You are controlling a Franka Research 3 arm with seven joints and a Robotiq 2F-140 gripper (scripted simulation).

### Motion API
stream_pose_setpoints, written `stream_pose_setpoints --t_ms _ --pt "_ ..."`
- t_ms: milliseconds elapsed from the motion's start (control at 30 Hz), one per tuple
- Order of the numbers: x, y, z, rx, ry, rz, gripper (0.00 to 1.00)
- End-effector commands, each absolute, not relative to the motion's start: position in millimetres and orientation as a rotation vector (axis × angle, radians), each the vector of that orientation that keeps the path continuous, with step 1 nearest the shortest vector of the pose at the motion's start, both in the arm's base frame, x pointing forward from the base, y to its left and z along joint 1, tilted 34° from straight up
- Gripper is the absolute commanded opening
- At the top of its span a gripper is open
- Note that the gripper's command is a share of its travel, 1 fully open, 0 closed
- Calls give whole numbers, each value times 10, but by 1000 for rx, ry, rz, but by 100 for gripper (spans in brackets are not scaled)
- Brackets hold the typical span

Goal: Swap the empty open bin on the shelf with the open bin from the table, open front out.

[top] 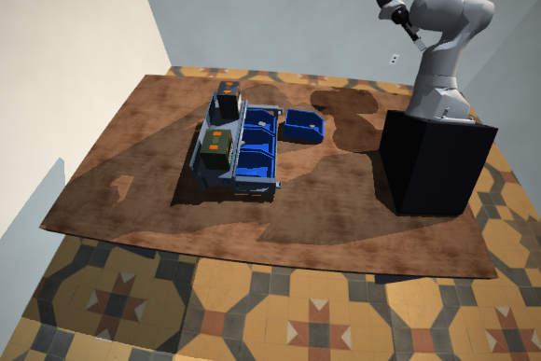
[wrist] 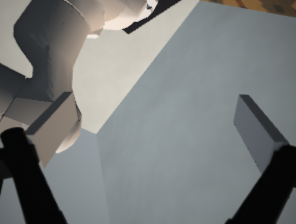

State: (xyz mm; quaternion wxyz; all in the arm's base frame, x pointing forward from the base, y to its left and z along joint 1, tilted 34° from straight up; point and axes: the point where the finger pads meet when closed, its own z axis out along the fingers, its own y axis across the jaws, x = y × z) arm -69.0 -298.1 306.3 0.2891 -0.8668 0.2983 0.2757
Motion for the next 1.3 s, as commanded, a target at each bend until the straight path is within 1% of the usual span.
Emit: stream_pose_setpoints --t_ms 0,800,1267 --pt "-690 -2981 3064 -2314 796 736 100" --pt "-679 -2988 3059 -2318 796 738 100" --pt "-538 -3065 3000 -2368 790 757 100"
